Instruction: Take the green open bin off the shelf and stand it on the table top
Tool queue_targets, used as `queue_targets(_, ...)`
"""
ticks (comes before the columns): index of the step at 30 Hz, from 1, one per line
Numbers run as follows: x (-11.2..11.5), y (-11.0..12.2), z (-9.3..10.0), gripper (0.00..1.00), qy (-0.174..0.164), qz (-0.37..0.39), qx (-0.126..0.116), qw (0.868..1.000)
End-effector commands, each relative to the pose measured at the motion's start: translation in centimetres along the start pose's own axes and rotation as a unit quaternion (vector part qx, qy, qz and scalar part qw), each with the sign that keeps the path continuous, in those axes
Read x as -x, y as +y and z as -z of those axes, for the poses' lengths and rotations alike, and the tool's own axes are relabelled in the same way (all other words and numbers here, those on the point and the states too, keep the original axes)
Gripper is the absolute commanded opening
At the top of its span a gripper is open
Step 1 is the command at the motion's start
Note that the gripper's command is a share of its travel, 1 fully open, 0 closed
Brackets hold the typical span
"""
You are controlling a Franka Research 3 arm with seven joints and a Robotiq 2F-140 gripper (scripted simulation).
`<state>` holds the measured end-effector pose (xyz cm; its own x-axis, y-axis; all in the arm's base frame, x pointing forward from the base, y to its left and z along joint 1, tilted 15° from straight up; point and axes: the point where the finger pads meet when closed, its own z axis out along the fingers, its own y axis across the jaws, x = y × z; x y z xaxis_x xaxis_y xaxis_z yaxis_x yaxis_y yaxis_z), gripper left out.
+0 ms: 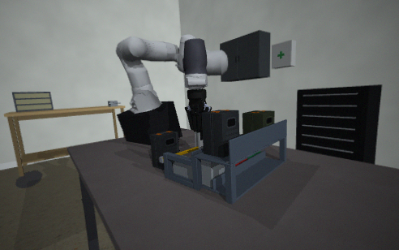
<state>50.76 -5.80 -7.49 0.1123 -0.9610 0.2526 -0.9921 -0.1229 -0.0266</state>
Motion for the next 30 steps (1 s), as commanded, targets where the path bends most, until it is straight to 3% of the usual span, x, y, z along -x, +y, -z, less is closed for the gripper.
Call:
queue_targets(1,0.0,0.0,0.4,0.0,0.0,0.001,0.0,1.0)
queue_targets(30,0.0,0.0,2.3,0.0,0.0,0.003,0.0,1.0)
